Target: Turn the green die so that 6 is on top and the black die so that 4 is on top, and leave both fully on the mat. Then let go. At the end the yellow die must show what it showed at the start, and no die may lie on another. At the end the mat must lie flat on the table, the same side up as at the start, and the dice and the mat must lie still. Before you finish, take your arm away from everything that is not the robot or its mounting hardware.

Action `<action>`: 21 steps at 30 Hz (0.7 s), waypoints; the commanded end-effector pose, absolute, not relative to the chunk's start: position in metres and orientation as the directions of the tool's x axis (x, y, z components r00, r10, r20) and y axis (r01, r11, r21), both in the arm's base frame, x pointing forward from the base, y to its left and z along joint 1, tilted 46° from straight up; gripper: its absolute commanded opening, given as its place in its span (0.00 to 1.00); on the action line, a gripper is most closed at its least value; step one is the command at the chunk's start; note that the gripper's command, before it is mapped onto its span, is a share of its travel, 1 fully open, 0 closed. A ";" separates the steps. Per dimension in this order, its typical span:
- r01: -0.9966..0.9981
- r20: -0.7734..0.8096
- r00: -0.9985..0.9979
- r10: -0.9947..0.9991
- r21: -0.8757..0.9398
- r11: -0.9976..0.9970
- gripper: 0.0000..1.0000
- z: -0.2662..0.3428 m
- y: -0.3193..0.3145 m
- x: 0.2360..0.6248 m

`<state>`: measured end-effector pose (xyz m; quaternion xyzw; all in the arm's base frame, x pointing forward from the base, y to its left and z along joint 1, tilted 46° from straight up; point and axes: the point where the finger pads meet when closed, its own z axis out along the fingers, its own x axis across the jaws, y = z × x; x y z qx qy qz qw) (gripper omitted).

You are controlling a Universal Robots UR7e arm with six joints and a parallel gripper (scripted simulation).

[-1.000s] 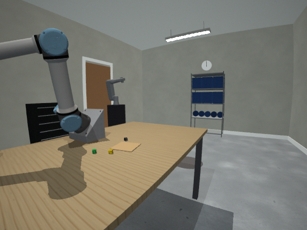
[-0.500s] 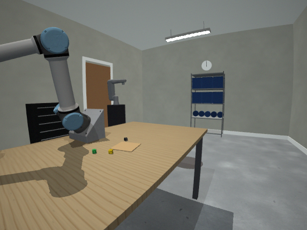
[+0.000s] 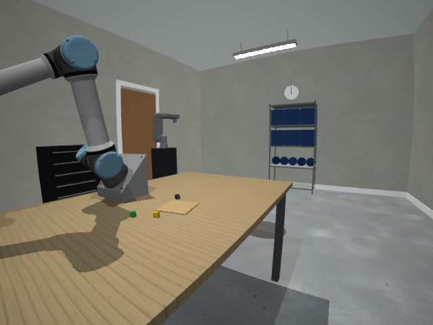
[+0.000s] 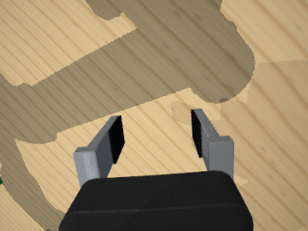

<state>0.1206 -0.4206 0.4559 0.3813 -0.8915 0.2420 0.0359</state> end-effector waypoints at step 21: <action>-0.995 0.328 -0.095 -0.940 -0.033 0.089 1.00 0.323 -0.342 0.246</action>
